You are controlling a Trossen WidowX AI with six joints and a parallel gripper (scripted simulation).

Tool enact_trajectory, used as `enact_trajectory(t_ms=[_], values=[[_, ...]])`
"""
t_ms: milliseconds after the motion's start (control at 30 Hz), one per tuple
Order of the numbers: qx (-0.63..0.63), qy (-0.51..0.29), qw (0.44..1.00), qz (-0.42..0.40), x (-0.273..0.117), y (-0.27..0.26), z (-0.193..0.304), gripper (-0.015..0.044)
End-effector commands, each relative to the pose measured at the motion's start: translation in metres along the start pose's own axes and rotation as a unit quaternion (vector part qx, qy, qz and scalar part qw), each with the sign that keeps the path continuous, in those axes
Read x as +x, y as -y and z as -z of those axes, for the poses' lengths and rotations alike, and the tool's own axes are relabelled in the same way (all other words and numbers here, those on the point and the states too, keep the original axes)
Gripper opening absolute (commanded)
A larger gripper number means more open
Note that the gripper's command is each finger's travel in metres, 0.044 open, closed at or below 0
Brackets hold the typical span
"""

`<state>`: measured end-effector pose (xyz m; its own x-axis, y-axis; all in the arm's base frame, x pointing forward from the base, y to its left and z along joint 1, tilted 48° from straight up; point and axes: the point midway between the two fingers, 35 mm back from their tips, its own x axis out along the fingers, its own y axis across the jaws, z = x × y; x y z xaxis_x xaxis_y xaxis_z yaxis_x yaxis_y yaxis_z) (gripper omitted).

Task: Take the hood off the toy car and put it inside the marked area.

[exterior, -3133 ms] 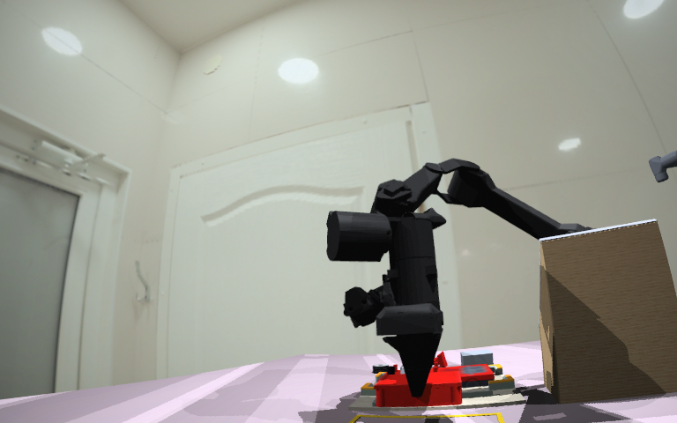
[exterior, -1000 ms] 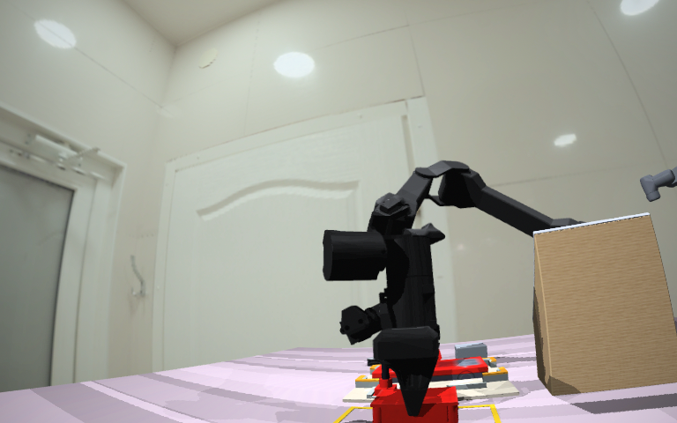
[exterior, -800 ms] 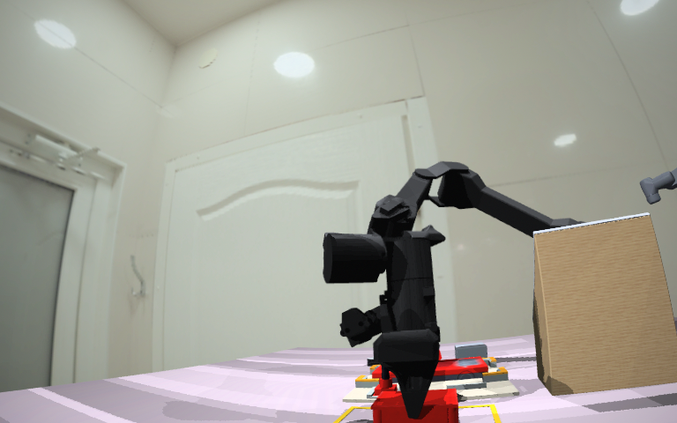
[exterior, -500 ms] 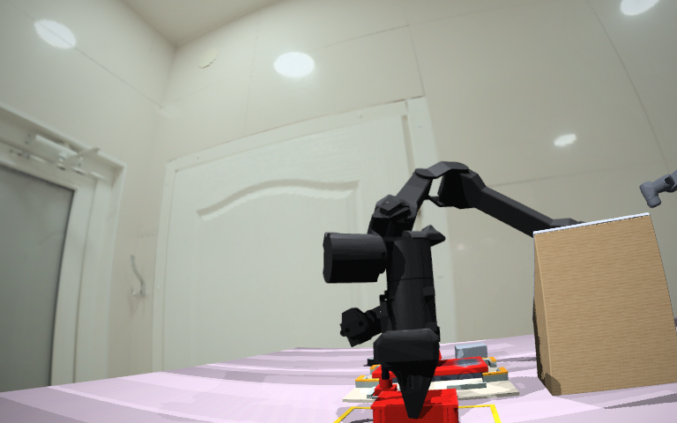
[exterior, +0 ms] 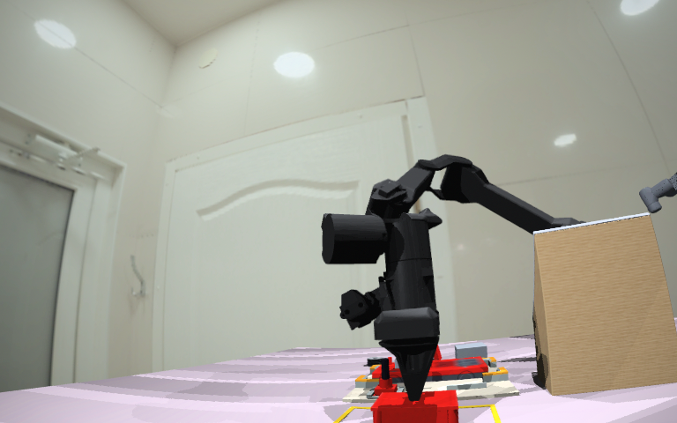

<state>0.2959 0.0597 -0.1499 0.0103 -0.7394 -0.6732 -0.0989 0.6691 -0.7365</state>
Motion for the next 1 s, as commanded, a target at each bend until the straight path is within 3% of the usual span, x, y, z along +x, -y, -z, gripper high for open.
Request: enact_trajectory(t_ms=[0,967], values=[[0.003,0.005,1.000,-0.003,-0.037,-0.002,-0.002,0.0440],[0.003,0.005,1.000,-0.002,-0.049,-0.001,-0.001,0.0440]])
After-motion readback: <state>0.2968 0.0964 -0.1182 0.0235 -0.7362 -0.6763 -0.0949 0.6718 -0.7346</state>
